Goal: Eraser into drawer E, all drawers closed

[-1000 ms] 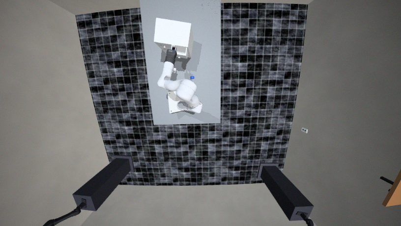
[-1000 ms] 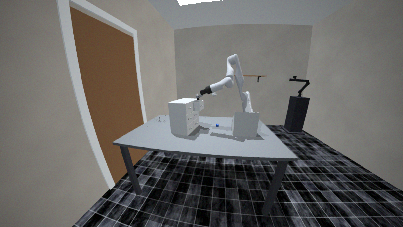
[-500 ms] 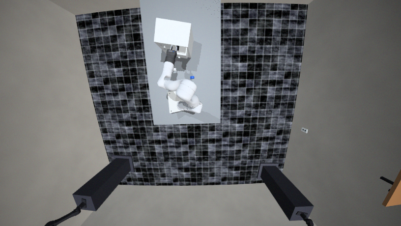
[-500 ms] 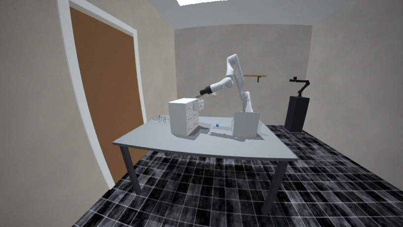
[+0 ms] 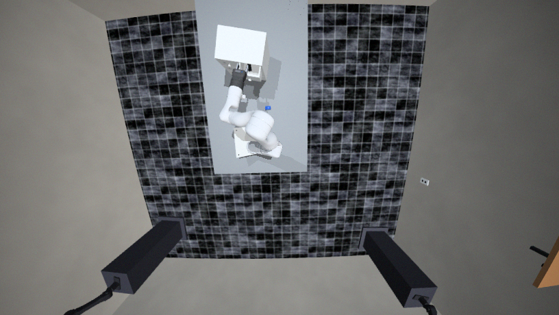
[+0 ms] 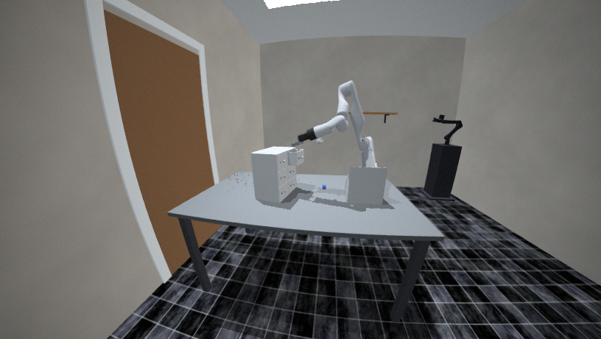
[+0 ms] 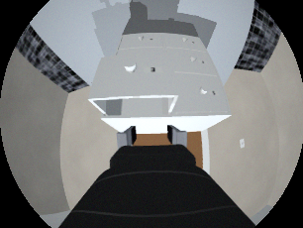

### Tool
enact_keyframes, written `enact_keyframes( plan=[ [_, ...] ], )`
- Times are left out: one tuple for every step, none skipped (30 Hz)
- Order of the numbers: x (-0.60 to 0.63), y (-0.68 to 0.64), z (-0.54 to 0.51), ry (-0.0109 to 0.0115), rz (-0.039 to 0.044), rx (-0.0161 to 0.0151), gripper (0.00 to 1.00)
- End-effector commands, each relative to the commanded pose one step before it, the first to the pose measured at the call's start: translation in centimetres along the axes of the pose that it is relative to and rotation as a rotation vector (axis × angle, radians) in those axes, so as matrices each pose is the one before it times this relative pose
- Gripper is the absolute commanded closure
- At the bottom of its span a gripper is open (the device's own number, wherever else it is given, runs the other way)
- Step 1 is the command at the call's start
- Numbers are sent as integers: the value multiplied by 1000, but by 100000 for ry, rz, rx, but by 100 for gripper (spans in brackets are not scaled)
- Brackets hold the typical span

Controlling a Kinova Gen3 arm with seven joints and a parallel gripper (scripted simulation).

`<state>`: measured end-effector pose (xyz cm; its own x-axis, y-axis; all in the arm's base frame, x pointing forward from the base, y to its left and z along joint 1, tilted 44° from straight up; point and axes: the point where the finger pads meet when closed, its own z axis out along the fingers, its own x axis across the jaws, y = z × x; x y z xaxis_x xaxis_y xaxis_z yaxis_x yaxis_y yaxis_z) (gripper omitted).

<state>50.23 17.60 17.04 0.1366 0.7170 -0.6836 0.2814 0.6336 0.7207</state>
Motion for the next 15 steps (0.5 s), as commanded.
enact_keyframes(
  plan=[
    [28,83,-44,67,113,-149,0],
    [0,-10,-34,0,2,1,0],
    [0,-15,-53,-1,2,1,0],
    [0,-22,-77,-1,3,1,0],
    [0,-30,-103,0,3,1,0],
    [0,-38,-132,0,1,0,0],
    [0,-46,-162,-1,3,1,0],
    [0,-56,-194,0,1,0,0],
    [0,-64,-224,1,-2,-1,0],
    [0,-70,-246,-1,2,1,0],
    [0,-78,-272,0,-1,0,0],
    [0,-84,-293,0,0,0,0],
    [0,-89,-309,-1,2,1,0],
    [0,-94,-328,1,-2,-1,0],
    [0,-97,-340,0,0,0,0]
  ],
)
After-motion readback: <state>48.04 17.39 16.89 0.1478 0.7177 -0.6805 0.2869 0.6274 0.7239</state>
